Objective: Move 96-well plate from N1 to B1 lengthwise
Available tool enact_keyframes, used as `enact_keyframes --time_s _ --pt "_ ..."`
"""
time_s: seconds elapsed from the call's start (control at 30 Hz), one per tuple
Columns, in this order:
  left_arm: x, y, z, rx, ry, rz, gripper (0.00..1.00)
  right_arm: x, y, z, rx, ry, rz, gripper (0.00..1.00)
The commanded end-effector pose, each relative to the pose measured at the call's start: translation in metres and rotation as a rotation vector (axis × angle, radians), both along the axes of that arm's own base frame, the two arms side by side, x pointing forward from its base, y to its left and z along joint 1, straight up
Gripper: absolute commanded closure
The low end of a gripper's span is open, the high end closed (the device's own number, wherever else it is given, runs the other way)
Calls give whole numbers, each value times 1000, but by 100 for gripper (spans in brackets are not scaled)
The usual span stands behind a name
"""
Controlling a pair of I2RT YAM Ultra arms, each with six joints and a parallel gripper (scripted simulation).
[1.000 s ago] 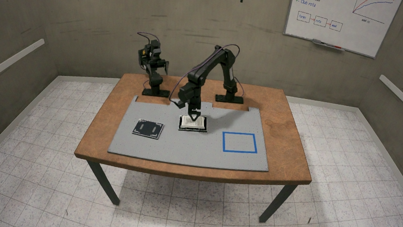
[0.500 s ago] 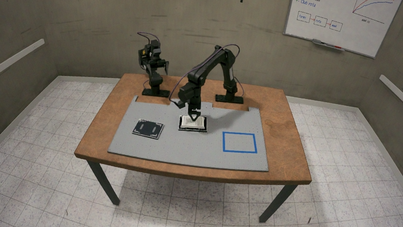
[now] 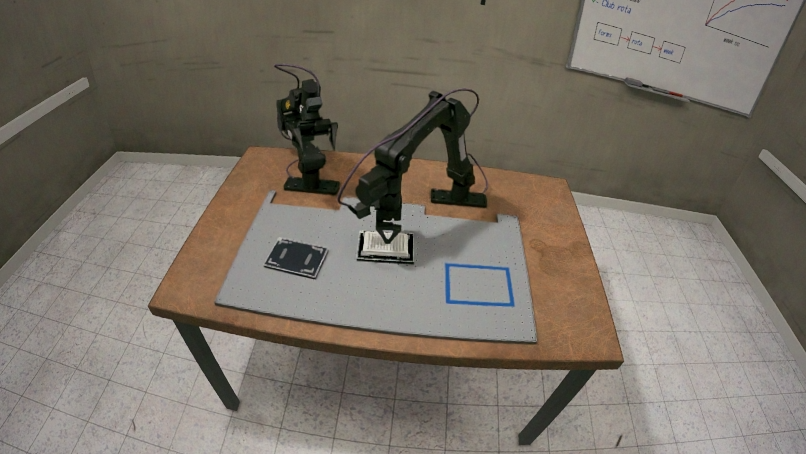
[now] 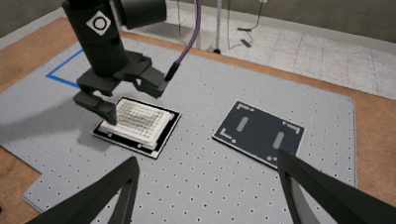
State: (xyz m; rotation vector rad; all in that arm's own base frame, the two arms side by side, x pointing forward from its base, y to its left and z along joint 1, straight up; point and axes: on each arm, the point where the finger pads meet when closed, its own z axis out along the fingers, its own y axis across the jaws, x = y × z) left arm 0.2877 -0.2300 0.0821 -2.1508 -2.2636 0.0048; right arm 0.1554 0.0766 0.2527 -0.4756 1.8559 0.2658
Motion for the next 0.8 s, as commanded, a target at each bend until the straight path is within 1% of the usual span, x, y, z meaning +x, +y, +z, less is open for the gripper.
enact_keyframes --time_s 0.0,0.47,0.6,0.77 --pt "6 -10 6 -23 -37 -15 0 -3 0 -3 -9 -1 9 0" --pt "5 -11 -17 -14 -24 -13 0 -3 0 -3 -9 -1 9 0" --pt "5 -11 -17 -20 -31 -13 0 -3 0 -3 -9 -1 9 0" --pt "5 -11 -28 -14 -24 -12 0 -3 0 -3 -9 -1 9 0"
